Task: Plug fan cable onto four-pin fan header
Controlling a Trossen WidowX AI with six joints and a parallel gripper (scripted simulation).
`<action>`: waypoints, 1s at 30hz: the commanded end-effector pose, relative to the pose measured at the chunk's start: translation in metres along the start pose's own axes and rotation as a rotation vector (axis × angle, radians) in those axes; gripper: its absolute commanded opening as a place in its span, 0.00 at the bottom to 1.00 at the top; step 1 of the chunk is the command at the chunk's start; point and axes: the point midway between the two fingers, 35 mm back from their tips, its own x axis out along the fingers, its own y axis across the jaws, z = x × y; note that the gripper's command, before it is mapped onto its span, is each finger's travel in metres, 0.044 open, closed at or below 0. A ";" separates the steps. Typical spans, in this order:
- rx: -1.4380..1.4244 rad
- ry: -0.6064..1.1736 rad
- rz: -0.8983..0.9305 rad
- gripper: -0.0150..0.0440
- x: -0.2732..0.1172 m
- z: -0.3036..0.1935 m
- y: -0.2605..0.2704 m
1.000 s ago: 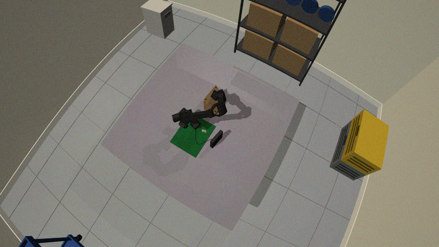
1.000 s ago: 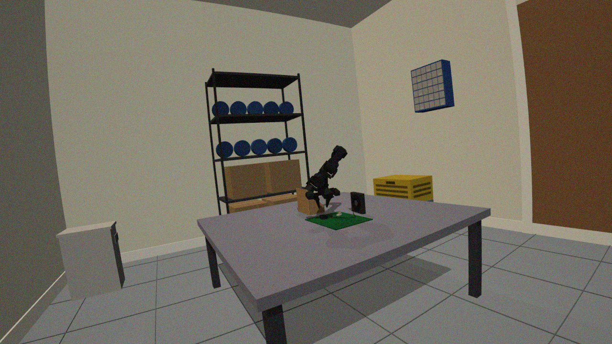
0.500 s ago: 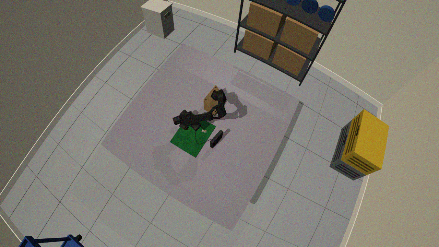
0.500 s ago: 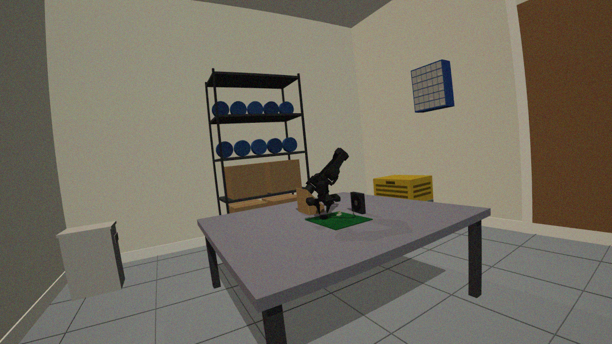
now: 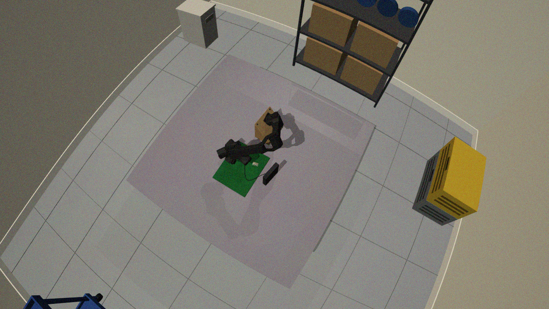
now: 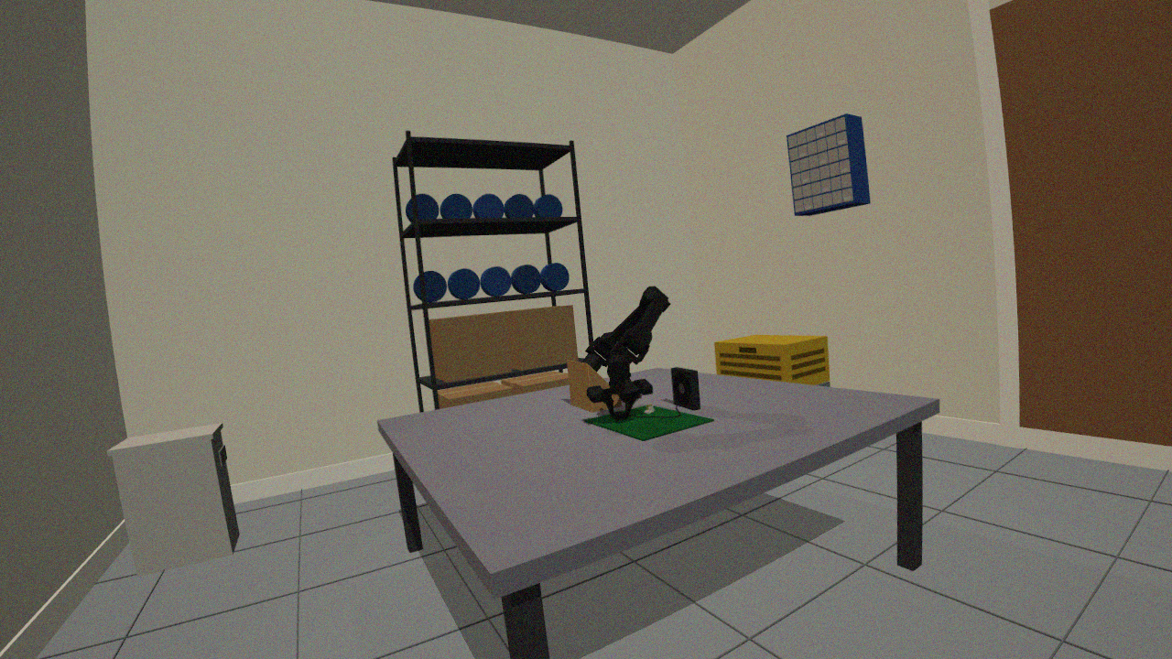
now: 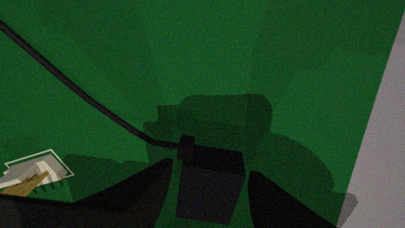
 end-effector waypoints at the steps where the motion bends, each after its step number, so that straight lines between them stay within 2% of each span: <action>1: 0.005 -0.001 0.004 0.61 0.004 0.001 0.000; 5: 0.000 0.001 0.000 0.43 0.001 0.000 0.000; 15: 0.000 0.001 0.000 0.32 0.001 0.000 0.000; 17: 0.000 0.000 0.000 0.25 -0.001 0.000 0.000; 30: 0.004 -0.002 -0.002 0.25 -0.040 -0.009 -0.001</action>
